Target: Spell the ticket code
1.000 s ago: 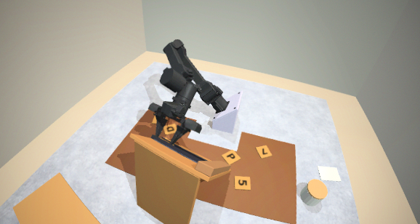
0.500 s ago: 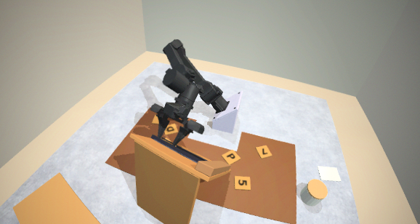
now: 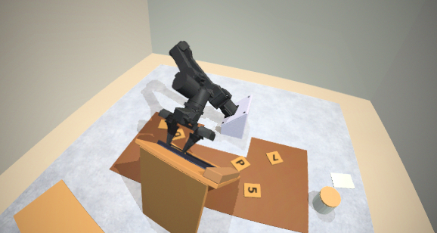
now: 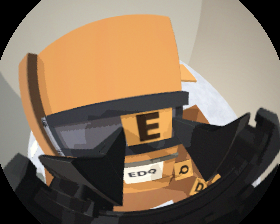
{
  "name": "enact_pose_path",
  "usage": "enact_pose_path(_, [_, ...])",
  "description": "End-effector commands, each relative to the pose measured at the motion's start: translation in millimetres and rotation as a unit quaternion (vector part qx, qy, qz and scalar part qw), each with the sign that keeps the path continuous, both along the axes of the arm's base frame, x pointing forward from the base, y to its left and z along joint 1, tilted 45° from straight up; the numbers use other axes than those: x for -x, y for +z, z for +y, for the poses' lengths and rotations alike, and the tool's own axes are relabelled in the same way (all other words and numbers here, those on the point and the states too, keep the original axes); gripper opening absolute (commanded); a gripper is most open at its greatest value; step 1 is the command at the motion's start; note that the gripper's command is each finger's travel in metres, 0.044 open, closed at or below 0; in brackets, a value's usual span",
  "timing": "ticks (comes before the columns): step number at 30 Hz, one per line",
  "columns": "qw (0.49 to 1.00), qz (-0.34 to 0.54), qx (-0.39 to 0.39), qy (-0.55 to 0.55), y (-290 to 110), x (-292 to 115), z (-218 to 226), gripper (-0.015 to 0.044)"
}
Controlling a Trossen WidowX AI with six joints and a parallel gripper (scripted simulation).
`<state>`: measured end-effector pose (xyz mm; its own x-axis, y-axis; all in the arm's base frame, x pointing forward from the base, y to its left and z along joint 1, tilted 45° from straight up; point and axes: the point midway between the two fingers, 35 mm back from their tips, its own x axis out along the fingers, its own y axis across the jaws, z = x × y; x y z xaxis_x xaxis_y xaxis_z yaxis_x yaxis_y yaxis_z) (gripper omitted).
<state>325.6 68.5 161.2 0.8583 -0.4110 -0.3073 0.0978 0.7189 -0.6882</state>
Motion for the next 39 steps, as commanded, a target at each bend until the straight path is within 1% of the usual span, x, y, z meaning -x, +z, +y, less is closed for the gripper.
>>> enact_pose_path(1, [1.0, -0.002, -0.001, -0.001, -2, 0, 2, 0.0])
enact_pose_path(39, [1.0, -0.002, -0.002, -0.001, -16, -3, 19, 0.0])
